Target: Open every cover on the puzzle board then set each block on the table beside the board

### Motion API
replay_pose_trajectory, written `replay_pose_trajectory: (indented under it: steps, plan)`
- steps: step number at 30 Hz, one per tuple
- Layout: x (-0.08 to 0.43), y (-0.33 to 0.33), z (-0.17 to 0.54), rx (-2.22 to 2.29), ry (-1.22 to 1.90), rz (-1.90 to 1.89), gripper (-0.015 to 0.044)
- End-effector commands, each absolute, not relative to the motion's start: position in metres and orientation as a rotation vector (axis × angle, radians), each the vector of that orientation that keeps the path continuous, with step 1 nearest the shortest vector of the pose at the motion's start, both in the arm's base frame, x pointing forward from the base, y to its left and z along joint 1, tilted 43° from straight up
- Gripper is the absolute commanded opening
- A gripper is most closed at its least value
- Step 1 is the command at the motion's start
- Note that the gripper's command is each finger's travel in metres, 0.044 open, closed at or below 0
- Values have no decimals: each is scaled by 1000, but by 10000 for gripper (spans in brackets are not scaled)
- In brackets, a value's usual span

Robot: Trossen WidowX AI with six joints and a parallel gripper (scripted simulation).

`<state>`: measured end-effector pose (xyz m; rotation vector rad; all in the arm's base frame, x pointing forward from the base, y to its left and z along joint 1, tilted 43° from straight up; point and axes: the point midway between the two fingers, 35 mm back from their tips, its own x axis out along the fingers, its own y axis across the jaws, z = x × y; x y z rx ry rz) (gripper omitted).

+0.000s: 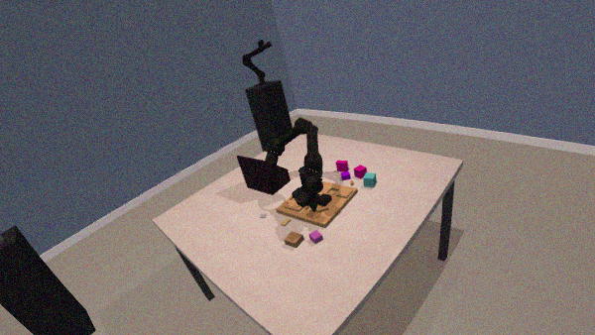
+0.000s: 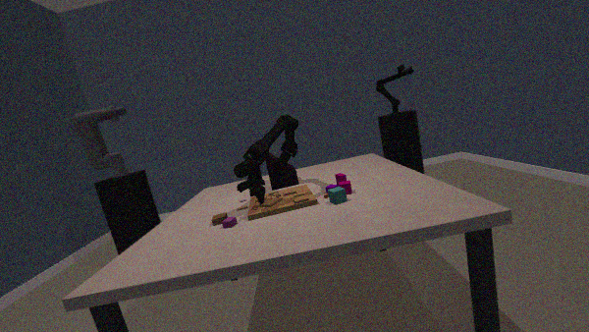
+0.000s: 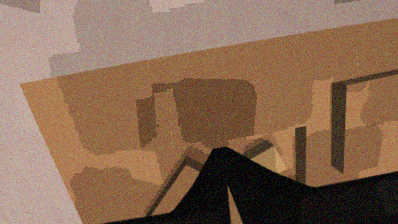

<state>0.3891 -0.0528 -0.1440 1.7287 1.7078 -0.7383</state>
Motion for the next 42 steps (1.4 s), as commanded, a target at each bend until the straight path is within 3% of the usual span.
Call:
replay_pose_trajectory:
  steps: [1,42]
  plan:
    - [395,-52,-141,1735,1704,-733,0]
    - [429,-28,-119,1736,1704,-731,0]
